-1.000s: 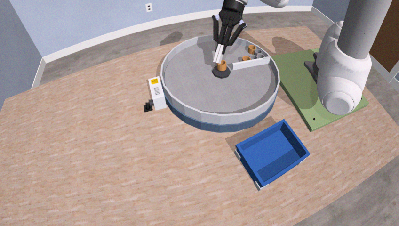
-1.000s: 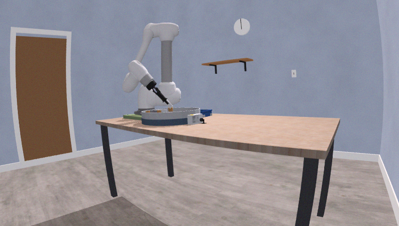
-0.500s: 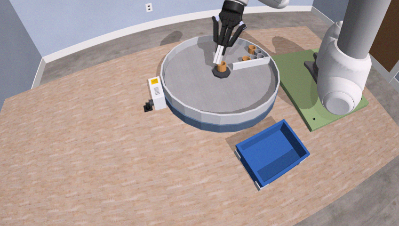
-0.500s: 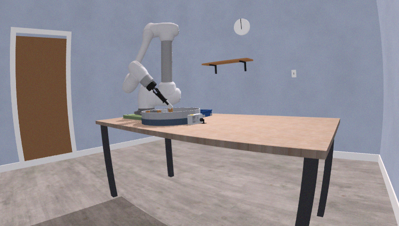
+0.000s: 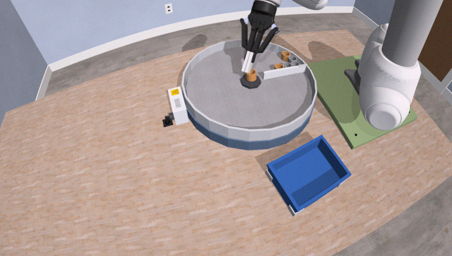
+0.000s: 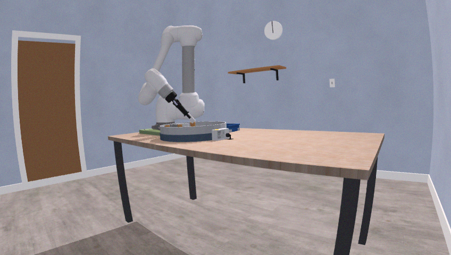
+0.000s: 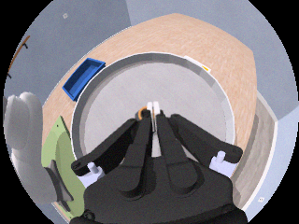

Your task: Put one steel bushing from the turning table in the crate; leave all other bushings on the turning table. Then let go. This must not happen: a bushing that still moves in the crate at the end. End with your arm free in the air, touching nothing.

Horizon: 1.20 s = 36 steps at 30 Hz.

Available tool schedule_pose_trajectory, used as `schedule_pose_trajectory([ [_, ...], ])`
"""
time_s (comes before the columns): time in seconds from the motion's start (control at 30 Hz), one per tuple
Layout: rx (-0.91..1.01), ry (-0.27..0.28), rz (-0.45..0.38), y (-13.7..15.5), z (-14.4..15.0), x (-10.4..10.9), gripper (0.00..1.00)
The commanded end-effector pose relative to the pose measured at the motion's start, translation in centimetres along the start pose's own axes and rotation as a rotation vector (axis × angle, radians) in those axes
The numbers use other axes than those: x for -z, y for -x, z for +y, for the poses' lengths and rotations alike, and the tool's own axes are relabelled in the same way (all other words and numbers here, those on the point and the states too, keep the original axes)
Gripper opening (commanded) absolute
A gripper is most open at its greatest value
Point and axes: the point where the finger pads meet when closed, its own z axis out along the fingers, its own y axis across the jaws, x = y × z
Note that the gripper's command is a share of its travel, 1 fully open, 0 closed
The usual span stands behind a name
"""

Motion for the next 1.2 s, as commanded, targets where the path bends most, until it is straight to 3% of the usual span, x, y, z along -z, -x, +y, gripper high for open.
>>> schedule_pose_trajectory([
  [0.0,0.000,0.000,0.000,-0.01,0.00,0.01,0.00],
  [1.17,0.000,0.000,0.000,0.33,0.00,-0.40,0.00],
])
